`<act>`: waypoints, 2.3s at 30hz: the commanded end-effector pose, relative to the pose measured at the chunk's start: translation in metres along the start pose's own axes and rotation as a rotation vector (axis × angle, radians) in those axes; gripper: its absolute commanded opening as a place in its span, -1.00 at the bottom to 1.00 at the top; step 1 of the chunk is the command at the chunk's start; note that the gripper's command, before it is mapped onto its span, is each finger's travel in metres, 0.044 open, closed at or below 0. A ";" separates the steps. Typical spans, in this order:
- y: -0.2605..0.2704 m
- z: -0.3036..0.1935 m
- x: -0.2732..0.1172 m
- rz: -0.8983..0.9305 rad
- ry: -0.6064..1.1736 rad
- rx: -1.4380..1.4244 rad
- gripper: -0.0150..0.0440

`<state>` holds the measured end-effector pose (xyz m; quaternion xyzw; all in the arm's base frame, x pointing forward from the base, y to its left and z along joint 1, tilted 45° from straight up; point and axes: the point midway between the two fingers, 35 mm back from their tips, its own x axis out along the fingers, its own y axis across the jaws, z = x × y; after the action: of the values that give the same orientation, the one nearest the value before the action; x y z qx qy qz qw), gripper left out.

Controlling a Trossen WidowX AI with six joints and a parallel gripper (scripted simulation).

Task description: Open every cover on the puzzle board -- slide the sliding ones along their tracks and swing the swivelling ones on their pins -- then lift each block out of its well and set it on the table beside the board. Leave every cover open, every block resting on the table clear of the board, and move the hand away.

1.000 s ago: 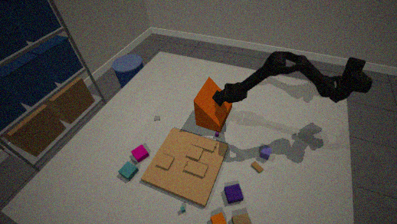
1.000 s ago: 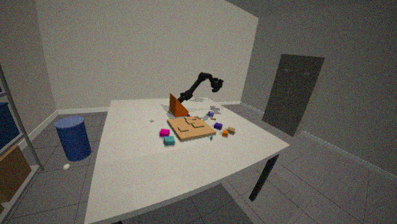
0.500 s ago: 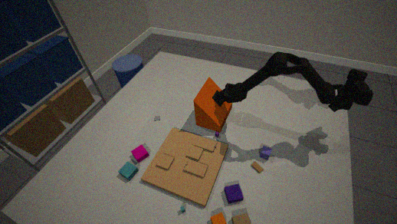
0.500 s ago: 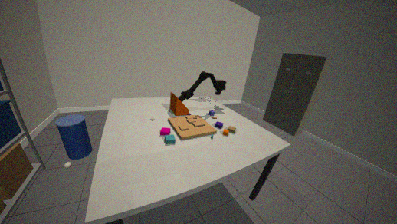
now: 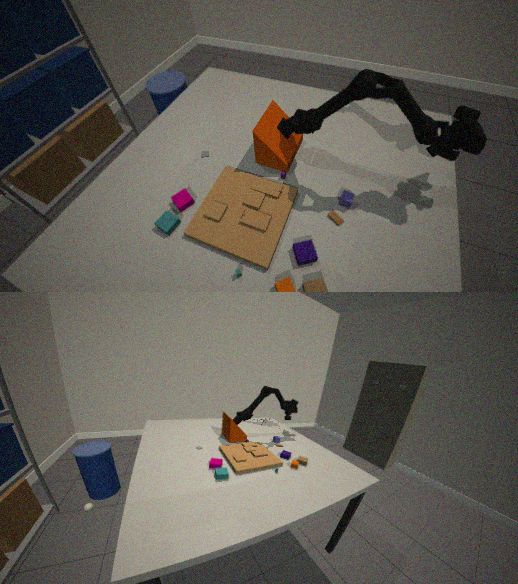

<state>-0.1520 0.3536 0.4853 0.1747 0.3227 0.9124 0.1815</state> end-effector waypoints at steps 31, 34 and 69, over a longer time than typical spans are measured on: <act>-0.099 0.060 -0.087 -0.355 -0.194 -0.036 -0.49; -0.107 0.064 -0.097 -0.387 -0.210 -0.038 -0.49; -0.195 0.094 -0.234 -0.761 -0.360 -0.050 -0.49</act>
<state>0.1244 0.4407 0.3856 0.1981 0.3060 0.7512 0.5502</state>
